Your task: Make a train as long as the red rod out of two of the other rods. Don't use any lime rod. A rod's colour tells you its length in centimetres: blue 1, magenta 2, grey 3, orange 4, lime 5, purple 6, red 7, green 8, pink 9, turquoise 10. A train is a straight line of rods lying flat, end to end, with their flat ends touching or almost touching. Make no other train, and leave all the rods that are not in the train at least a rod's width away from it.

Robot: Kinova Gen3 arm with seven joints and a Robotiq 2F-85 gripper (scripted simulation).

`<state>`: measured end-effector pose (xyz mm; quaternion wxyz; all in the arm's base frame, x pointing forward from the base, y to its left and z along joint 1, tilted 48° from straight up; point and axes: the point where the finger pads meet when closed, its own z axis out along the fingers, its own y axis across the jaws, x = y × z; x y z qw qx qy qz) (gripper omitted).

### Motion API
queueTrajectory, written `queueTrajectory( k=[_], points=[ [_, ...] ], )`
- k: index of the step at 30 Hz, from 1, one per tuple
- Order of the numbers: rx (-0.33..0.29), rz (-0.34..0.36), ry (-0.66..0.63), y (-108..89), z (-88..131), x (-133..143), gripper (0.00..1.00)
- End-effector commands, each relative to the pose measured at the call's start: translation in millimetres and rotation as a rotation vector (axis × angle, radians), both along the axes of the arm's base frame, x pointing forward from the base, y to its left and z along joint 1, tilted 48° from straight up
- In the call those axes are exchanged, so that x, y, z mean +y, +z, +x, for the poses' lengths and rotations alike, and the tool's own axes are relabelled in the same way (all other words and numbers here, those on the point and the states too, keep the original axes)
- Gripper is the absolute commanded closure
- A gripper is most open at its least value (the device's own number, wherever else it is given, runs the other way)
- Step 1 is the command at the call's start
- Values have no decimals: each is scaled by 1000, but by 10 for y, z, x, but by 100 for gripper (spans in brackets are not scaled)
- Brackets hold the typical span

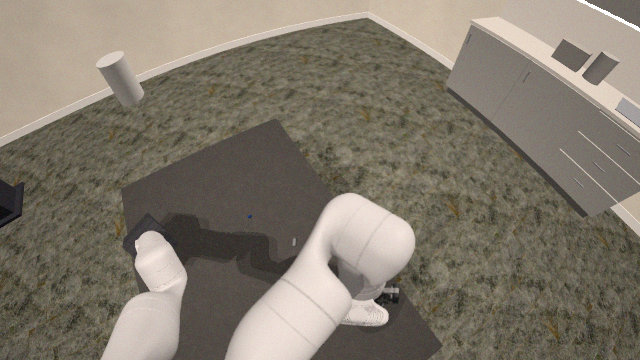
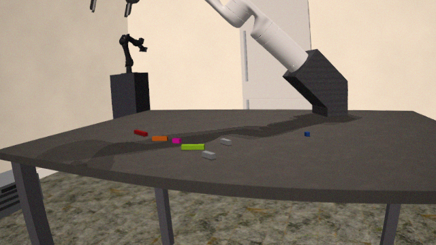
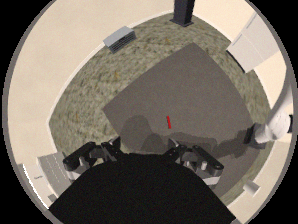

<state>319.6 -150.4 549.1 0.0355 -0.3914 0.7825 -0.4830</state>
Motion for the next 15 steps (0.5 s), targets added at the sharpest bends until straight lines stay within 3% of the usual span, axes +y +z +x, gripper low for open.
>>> queueTrajectory(
  k=[1, 4, 6, 15],
  points=[
    [59, -37, 31, -117, 79, -63, 0],
    [136, -93, 84, -227, 174, -154, 0],
    [136, -93, 84, -227, 174, -154, 0],
    [429, -286, 288, -672, 449, -441, 0]
  ],
)
